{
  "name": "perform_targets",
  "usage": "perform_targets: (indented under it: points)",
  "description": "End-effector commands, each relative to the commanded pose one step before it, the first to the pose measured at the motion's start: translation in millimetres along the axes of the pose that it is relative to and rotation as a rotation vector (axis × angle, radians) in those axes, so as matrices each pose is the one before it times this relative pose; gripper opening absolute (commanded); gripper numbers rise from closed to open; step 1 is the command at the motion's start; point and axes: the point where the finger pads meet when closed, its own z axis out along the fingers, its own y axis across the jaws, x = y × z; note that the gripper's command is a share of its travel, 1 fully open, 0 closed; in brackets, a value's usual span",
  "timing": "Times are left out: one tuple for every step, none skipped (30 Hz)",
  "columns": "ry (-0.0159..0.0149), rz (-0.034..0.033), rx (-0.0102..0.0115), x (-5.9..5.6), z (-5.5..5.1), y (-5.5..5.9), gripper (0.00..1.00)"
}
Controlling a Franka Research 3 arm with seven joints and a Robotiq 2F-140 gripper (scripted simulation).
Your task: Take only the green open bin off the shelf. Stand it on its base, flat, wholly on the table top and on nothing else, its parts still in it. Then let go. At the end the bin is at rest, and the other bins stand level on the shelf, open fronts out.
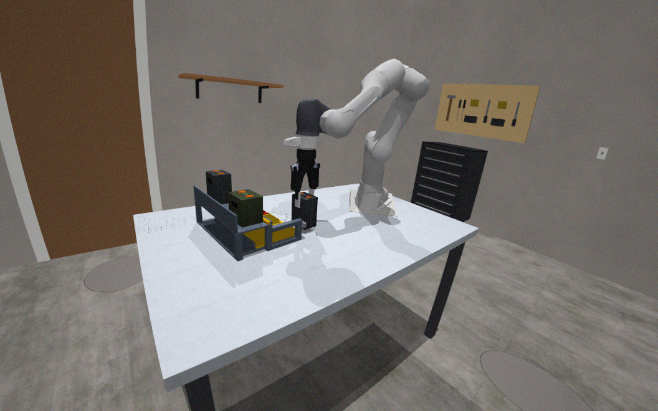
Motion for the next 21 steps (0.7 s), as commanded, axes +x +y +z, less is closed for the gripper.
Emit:
perform_targets:
  points:
    - [0.00631,-0.00402,0.01159,2.92,-4.00,-4.55,0.00]
    - [0.00187,-0.00123,0.00344,0.98,-1.12,-1.39,0.00]
    - [0.00187,-0.00123,0.00344,0.99,-1.12,-1.39,0.00]
    - [0.00000,0.00000,0.00000,0.00,0.00,0.00,0.00]
    - [0.00000,0.00000,0.00000,0.00,0.00,0.00,0.00]
    - [0.00000,0.00000,0.00000,0.00,0.00,0.00,0.00]
    - [0.00000,0.00000,0.00000,0.00,0.00,0.00,0.00]
    - [0.00000,0.00000,0.00000,0.00,0.00,0.00,0.00]
    - [0.00000,0.00000,0.00000,0.00,0.00,0.00,0.00]
    - [0.00000,0.00000,0.00000,0.00,0.00,0.00,0.00]
    - [0.00000,0.00000,0.00000,0.00,0.00,0.00,0.00]
    - [0.00000,0.00000,0.00000,0.00,0.00,0.00,0.00]
    - [0.00000,0.00000,0.00000,0.00,0.00,0.00,0.00]
    - [0.00000,0.00000,0.00000,0.00,0.00,0.00,0.00]
    - [0.00000,0.00000,0.00000,0.00,0.00,0.00,0.00]
    - [-0.00783,0.00478,-0.01401,-3.11,4.49,5.37,0.00]
    - [0.00196,-0.00119,0.00350,0.88,-1.17,-1.37,0.00]
    - [0.00196,-0.00119,0.00350,0.88,-1.17,-1.38,0.00]
    - [0.00196,-0.00119,0.00350,0.88,-1.16,-1.38,0.00]
    - [0.00196,-0.00119,0.00350,0.89,-1.15,-1.38,0.00]
    - [0.00000,0.00000,0.00000,0.00,0.00,0.00,0.00]
